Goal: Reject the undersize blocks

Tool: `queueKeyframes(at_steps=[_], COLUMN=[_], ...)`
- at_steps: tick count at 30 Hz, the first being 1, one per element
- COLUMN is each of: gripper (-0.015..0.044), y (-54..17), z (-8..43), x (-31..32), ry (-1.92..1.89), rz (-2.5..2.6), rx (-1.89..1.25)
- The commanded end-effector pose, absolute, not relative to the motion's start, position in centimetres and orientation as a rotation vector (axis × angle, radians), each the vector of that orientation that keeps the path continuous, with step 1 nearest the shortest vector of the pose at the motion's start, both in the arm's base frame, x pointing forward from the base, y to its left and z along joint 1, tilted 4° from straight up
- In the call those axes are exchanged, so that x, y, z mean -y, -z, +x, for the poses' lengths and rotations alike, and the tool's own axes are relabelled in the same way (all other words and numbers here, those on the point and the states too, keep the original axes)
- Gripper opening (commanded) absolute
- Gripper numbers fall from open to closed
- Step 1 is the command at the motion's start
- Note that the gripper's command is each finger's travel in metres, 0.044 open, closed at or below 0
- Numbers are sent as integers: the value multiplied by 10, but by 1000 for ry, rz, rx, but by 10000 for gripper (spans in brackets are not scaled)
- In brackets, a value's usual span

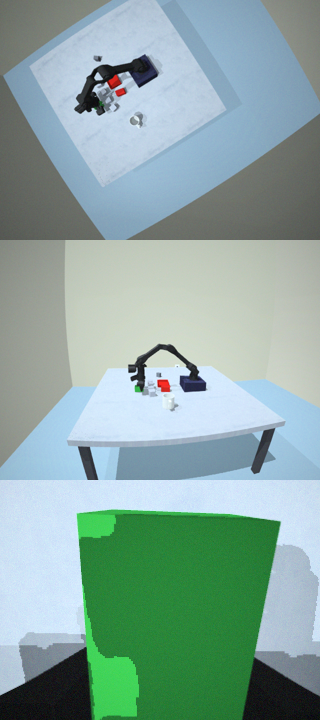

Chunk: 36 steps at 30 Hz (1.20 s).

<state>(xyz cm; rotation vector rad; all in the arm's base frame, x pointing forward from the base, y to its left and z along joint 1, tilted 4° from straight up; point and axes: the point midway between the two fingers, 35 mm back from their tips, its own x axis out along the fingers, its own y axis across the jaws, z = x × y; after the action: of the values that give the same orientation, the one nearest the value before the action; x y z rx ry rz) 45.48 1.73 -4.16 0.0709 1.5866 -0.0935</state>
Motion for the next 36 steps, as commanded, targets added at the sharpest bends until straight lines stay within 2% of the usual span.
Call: queueKeyframes(at_steps=[1, 36], gripper=[0, 0], y=[39, 40], z=[453, 442], x=[-18, -19], ry=[94, 93], rz=[69, 69], rx=[-1581, -1582])
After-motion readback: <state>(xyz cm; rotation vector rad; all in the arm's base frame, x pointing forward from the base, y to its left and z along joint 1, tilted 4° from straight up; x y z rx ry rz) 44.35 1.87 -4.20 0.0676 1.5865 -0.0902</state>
